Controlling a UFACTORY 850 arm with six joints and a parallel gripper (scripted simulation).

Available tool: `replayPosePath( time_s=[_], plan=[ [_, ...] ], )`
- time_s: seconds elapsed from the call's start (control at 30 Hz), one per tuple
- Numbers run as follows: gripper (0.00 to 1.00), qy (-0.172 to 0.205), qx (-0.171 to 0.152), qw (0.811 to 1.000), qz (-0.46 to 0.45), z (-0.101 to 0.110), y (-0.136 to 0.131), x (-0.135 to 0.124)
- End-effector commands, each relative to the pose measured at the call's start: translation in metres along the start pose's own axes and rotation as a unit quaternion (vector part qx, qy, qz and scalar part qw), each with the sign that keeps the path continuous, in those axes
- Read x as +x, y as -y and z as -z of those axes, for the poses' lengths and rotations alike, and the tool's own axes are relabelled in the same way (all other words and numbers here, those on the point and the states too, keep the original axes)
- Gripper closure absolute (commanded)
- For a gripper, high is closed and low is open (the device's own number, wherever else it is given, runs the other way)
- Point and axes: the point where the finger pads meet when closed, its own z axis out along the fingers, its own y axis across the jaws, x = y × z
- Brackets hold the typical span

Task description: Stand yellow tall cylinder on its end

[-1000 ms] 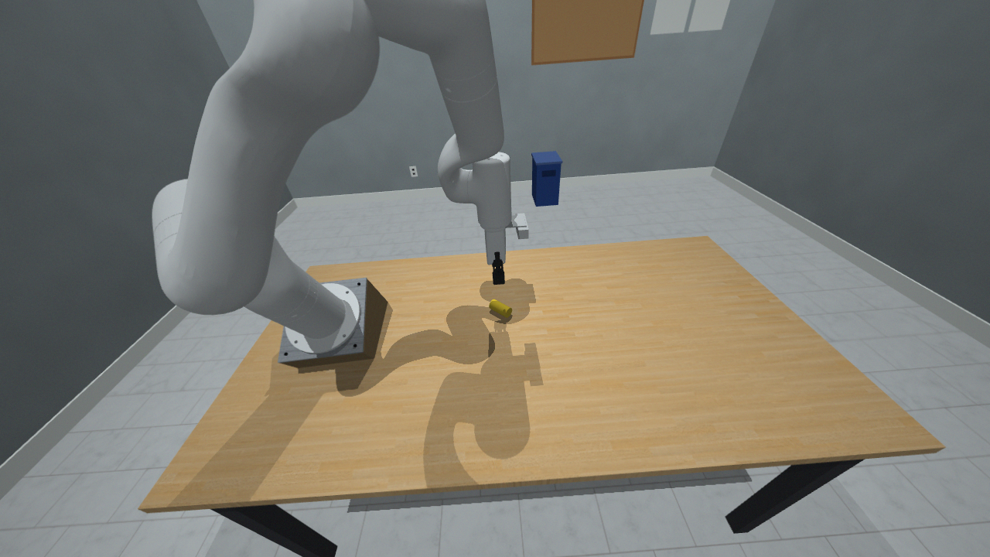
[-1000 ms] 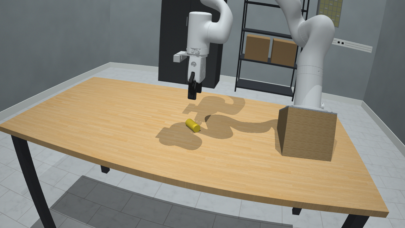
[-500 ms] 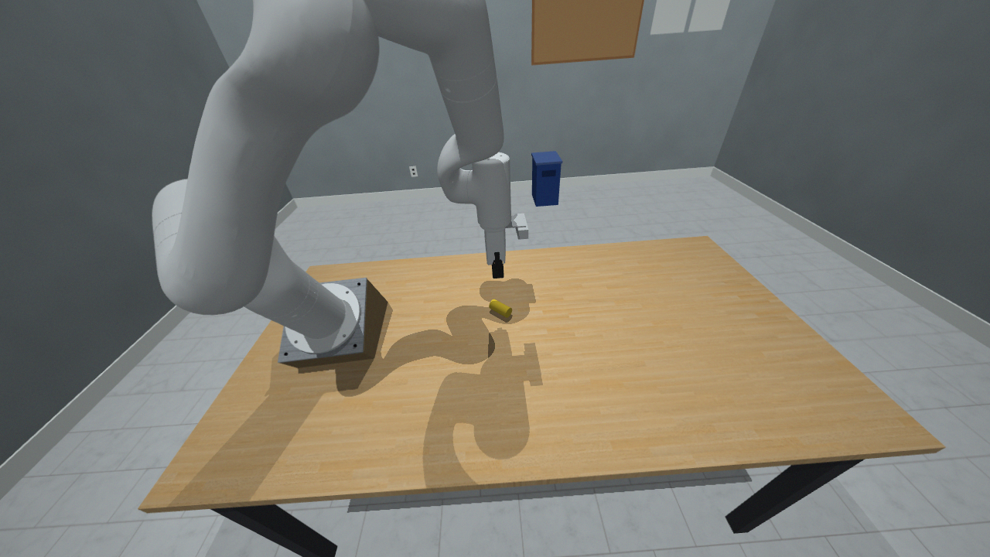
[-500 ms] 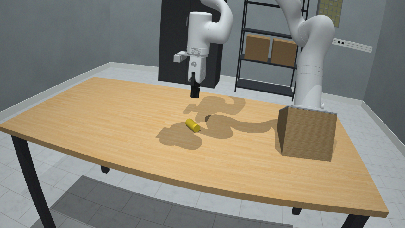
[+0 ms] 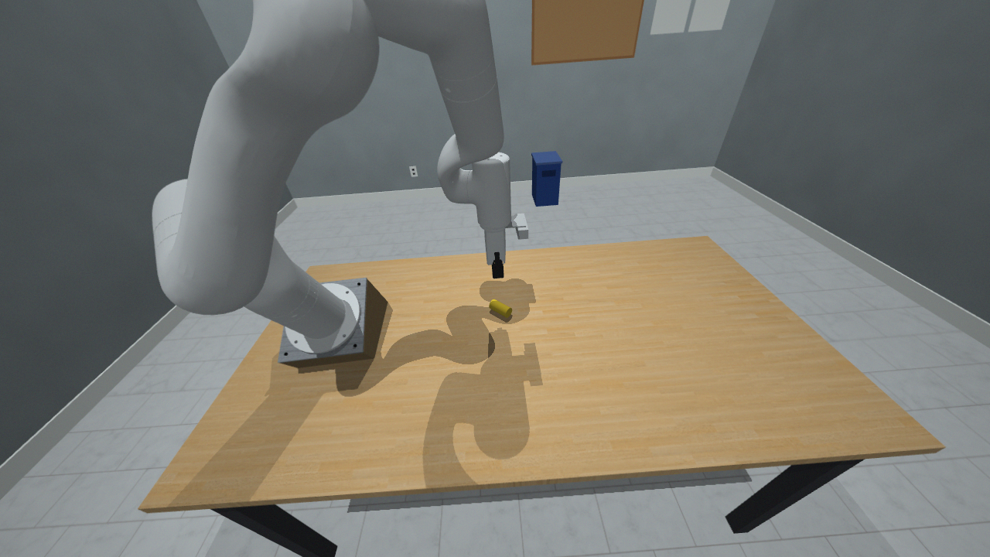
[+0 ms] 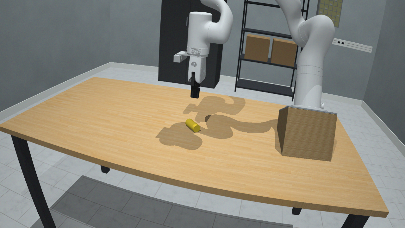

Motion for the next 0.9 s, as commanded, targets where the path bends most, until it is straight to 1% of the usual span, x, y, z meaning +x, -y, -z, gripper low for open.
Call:
replayPosePath(
  time_s=[0.0, 0.03, 0.07, 0.37, 0.47, 0.53, 0.6, 0.7, 0.77, 0.87],
  plan=[
    [1.00, -0.001, 0.000, 1.000, 0.000, 0.001, 0.000, 0.001],
    [1.00, -0.001, 0.000, 1.000, 0.000, 0.001, 0.000, 0.001],
    [0.00, -0.001, 0.000, 1.000, 0.000, 0.001, 0.000, 0.001],
    [0.00, 0.005, -0.001, 0.999, -0.040, 0.000, -0.002, 0.002],
    [0.00, 0.013, -0.003, 0.995, -0.096, -0.001, -0.006, 0.003],
    [0.00, 0.021, -0.006, 0.989, -0.149, -0.001, -0.010, 0.004],
    [0.00, 0.031, -0.010, 0.976, -0.214, -0.002, -0.014, 0.005],
    [0.00, 0.046, -0.017, 0.951, -0.305, -0.003, -0.020, 0.007],
    [0.00, 0.056, -0.023, 0.931, -0.360, -0.004, -0.025, 0.008],
    [0.00, 0.071, -0.032, 0.895, -0.440, -0.004, -0.032, 0.009]
  ],
)
